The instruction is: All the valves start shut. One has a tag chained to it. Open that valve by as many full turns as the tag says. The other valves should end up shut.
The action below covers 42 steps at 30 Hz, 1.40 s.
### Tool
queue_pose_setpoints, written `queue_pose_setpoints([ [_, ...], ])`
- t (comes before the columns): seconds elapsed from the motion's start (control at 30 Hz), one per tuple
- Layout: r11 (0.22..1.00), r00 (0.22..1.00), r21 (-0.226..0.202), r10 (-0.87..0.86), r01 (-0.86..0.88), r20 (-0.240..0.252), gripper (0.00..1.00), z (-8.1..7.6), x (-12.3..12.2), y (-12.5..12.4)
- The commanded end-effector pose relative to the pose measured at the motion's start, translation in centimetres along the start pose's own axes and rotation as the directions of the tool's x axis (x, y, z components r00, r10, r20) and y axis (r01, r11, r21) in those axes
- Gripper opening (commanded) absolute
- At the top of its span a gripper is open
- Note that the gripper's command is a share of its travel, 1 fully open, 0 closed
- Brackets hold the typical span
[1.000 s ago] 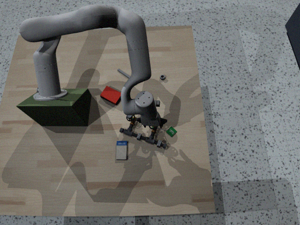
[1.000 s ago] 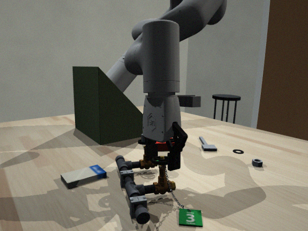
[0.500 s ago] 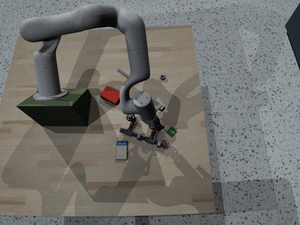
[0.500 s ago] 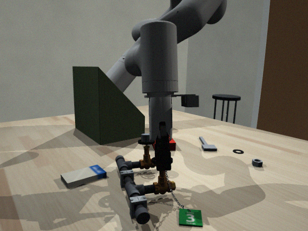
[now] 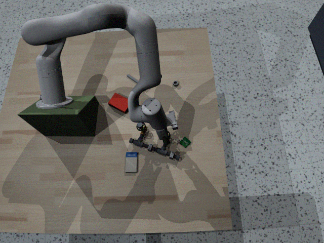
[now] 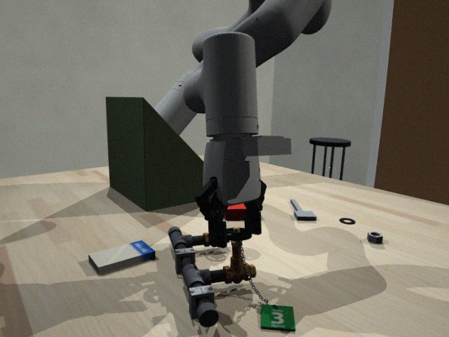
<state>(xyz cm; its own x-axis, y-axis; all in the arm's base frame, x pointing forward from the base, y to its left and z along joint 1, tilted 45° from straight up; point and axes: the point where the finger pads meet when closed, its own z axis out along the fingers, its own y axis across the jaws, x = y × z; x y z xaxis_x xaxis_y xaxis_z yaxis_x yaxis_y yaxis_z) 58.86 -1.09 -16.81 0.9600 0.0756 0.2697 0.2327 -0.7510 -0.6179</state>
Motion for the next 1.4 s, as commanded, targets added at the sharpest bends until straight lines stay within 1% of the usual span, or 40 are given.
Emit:
queue_pose_setpoints([
  [0.0, 0.985, 0.985, 0.002, 0.172, -0.172, 0.028, 1.0, -0.07, 0.1, 0.04],
  [0.03, 0.948, 0.948, -0.003, 0.319, -0.319, 0.026, 1.0, -0.07, 0.1, 0.04],
  [0.13, 0.91, 0.91, -0.008, 0.415, -0.415, 0.018, 1.0, -0.07, 0.1, 0.04],
  [0.23, 0.838, 0.838, -0.012, 0.545, -0.545, 0.01, 1.0, -0.07, 0.1, 0.04],
  [0.37, 0.708, 0.708, -0.014, 0.707, -0.706, 0.0, 1.0, -0.07, 0.09, 0.04],
  [0.5, 0.547, 0.548, -0.015, 0.837, -0.837, -0.007, 1.0, -0.07, 0.09, 0.04],
  [0.57, 0.547, 0.548, -0.015, 0.837, -0.837, -0.007, 1.0, -0.07, 0.09, 0.04],
  [0.6, 0.418, 0.418, -0.016, 0.909, -0.908, -0.007, 1.0, -0.07, 0.09, 0.04],
  [0.7, 0.323, 0.323, -0.016, 0.946, -0.946, -0.008, 1.0, -0.07, 0.09, 0.04],
  [0.83, 0.136, 0.136, -0.024, 0.991, -0.99, -0.002, 1.0, -0.07, 0.09, 0.04],
  [0.97, -0.052, -0.053, -0.052, 0.998, -0.997, 0.016, 1.0, -0.07, 0.09, 0.04],
  [1.0, -0.079, -0.08, -0.059, 0.997, -0.995, 0.02, 1.0, -0.07, 0.09, 0.04],
  [1.37, -0.079, -0.08, -0.059, 0.997, -0.995, 0.02, 1.0, -0.07, 0.09, 0.04],
])
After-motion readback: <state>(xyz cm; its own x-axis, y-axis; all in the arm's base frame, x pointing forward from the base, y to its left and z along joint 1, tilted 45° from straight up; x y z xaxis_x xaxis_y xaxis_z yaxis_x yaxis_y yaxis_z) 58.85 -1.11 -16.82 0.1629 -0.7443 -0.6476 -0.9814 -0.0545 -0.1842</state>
